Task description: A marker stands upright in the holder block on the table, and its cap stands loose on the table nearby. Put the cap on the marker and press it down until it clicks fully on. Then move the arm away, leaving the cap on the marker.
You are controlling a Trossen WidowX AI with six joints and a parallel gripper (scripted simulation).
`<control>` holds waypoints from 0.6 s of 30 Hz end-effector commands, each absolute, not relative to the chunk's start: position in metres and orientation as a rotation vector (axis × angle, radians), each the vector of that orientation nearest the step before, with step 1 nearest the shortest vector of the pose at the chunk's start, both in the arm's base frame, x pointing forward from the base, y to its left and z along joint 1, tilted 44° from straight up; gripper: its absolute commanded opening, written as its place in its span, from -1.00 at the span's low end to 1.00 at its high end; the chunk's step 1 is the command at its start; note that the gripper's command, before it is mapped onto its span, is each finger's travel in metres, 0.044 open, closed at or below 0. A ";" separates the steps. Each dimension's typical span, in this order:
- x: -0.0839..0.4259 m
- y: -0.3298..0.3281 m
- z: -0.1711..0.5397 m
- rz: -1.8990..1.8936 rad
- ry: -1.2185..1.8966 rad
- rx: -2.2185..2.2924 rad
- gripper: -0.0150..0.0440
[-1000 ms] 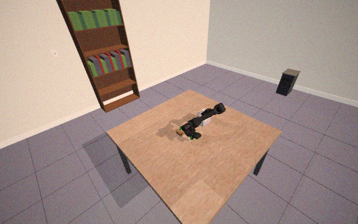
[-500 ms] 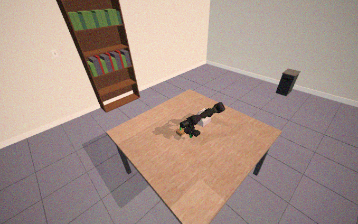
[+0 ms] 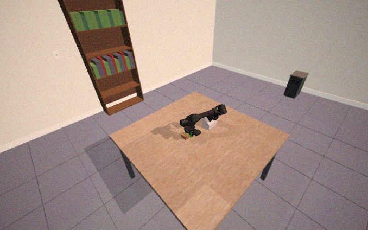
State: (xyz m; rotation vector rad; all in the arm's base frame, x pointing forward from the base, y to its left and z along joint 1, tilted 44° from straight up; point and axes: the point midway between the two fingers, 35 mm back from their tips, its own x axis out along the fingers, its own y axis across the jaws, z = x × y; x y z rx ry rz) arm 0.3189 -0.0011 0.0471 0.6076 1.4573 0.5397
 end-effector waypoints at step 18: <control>0.306 -0.083 0.011 0.557 1.454 0.601 -0.49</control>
